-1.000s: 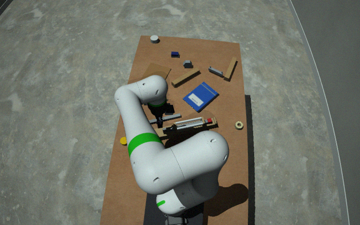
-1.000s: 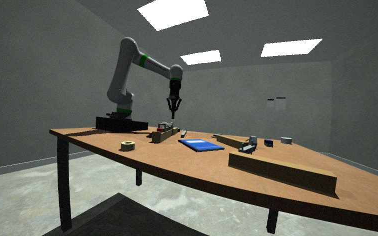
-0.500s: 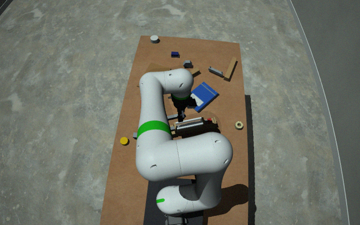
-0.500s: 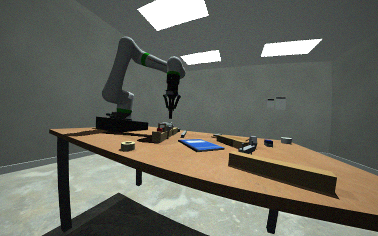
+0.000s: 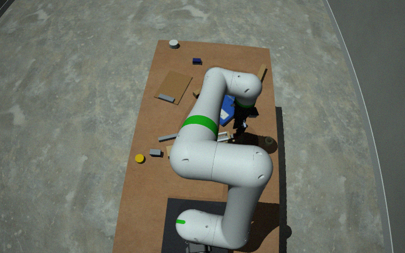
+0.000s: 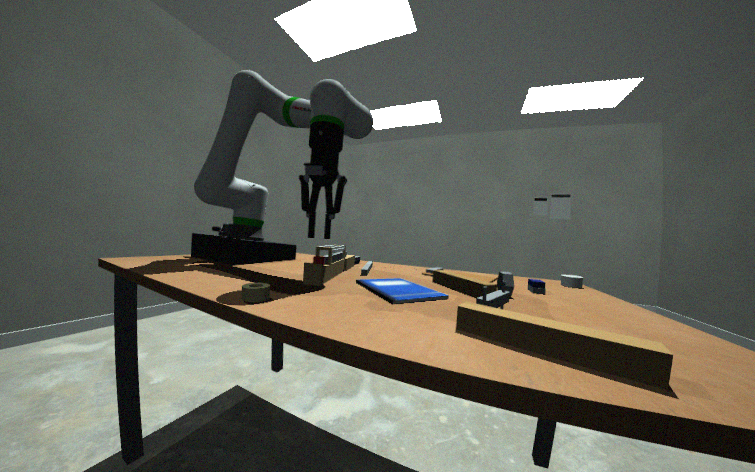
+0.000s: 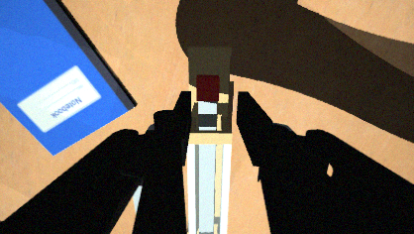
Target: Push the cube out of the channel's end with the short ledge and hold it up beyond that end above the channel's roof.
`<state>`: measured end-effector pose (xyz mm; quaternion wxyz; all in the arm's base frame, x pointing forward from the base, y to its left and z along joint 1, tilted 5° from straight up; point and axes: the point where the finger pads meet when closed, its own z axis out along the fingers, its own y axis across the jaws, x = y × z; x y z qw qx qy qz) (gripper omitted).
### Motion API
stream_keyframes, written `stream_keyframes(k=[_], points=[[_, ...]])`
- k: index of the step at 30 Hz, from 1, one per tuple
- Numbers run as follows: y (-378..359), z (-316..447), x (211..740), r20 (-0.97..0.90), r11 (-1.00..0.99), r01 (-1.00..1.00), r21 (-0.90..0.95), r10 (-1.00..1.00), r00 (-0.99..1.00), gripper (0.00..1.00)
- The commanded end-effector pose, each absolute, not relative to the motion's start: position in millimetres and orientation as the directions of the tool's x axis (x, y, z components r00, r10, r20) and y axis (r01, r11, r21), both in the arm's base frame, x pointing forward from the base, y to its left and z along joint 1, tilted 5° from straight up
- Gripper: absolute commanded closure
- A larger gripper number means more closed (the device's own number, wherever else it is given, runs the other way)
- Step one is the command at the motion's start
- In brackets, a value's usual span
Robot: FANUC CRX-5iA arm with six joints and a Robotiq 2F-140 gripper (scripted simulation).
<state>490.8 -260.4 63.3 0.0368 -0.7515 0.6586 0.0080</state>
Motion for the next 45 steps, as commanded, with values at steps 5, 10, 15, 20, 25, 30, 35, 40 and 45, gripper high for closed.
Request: stream_keyframes(k=[5, 10, 15, 20, 25, 30, 35, 40, 45], points=[[-263.5, 63.6, 494.3, -0.067, -0.133, -0.990, -0.044, -0.989, 0.135, 0.67], [-263.5, 63.6, 494.3, -0.067, -0.133, -0.990, -0.044, -0.989, 0.135, 0.67], [-263.5, 63.6, 494.3, -0.067, -0.133, -0.990, -0.044, -0.989, 0.135, 0.67], [-263.5, 63.6, 494.3, -0.067, -0.133, -0.990, -0.044, -0.989, 0.135, 0.67], [-263.5, 63.4, 494.3, -0.067, -0.133, -0.990, -0.044, -0.989, 0.135, 0.67], [-261.6, 38.8, 496.5, -0.067, -0.133, -0.990, -0.044, -0.988, 0.136, 0.67], [-260.3, 21.1, 498.0, -0.067, -0.133, -0.990, -0.044, -0.988, 0.136, 0.67], [-260.2, 20.4, 498.1, -0.067, -0.133, -0.990, -0.044, -0.988, 0.136, 0.67], [-259.6, 12.3, 498.3, -0.067, -0.133, -0.990, -0.044, -0.988, 0.136, 0.67]])
